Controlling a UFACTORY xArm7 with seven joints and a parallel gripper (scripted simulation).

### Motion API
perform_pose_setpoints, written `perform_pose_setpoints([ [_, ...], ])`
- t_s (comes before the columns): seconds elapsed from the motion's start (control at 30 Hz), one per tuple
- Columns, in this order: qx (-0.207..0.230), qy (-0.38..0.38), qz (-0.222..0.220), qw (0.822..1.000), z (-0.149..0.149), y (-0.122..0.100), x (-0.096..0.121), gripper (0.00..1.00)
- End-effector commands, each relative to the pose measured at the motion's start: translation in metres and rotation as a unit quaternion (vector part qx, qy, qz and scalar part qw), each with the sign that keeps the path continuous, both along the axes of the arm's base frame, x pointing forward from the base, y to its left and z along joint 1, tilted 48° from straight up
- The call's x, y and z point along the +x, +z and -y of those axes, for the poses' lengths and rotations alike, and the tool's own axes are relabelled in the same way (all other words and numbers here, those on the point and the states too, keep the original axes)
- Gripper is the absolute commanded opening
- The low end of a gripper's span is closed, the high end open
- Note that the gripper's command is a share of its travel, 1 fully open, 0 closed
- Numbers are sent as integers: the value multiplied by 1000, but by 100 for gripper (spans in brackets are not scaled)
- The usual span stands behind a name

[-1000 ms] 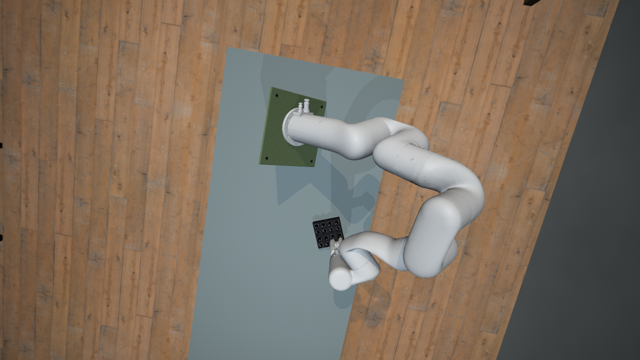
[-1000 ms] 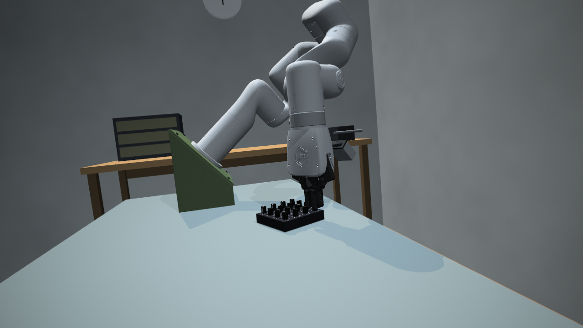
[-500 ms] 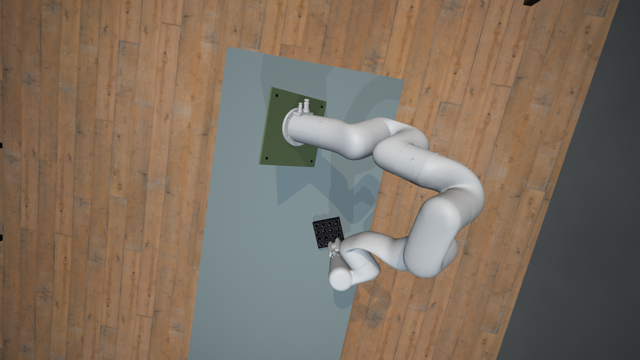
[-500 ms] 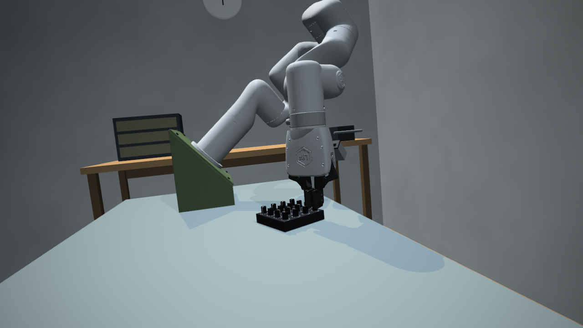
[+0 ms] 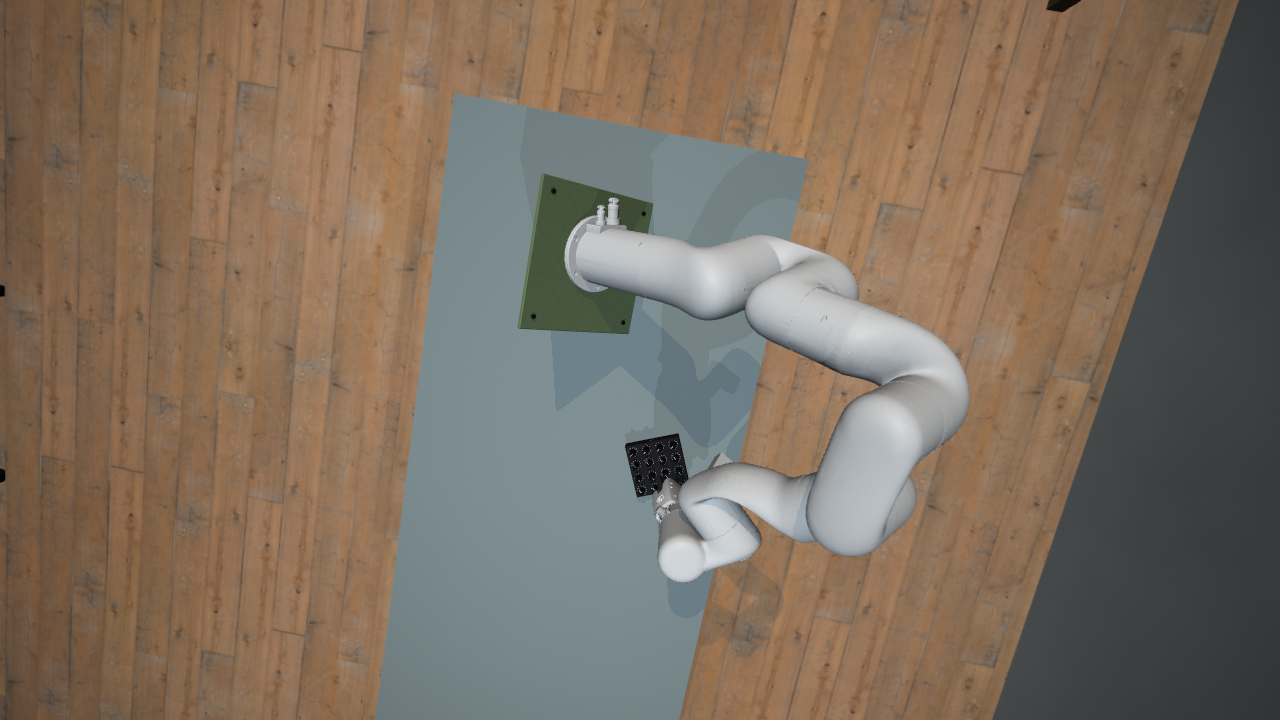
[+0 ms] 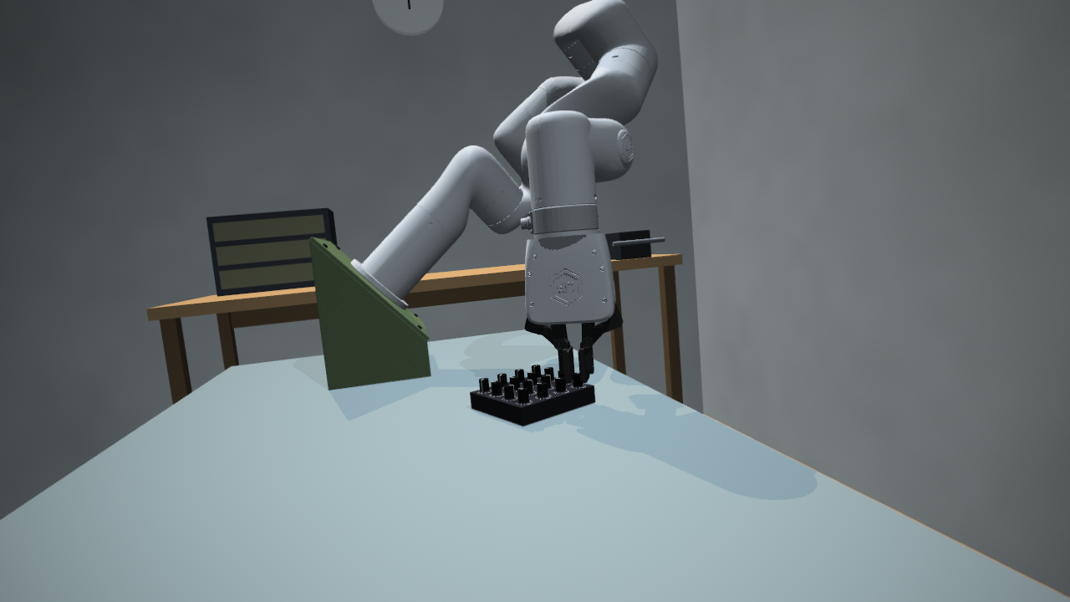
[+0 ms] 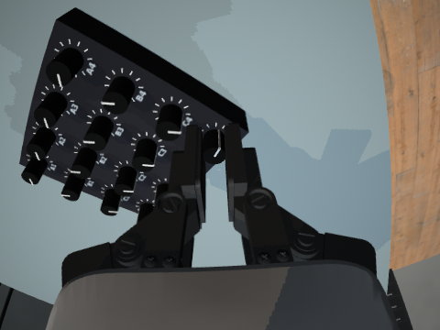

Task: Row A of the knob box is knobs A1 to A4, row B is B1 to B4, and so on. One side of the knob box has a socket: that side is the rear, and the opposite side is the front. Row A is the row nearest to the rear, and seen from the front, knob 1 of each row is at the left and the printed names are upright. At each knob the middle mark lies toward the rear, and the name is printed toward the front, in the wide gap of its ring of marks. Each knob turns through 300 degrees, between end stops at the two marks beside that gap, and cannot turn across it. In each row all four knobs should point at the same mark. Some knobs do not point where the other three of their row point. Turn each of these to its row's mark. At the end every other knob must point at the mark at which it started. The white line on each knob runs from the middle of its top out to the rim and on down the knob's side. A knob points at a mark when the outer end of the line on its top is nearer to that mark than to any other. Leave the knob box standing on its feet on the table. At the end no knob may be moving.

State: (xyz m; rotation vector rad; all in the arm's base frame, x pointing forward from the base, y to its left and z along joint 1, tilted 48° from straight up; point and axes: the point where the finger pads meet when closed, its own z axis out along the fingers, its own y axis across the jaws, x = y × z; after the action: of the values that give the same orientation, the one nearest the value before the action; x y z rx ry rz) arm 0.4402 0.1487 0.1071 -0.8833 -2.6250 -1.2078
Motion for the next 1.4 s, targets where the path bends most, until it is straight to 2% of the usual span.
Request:
perform_pose_setpoints([
  [0.0, -3, 25, 33, 999, 2, 1, 1, 8],
  [0.43, -26, 139, 156, 978, 2, 1, 1, 8],
  [0.5, -26, 139, 156, 978, 2, 1, 1, 8],
  [1.0, -46, 239, 264, 933, 2, 1, 1, 8],
  [1.07, -46, 239, 264, 933, 2, 1, 1, 8],
  [1.37, -53, 275, 303, 911, 2, 1, 1, 8],
])
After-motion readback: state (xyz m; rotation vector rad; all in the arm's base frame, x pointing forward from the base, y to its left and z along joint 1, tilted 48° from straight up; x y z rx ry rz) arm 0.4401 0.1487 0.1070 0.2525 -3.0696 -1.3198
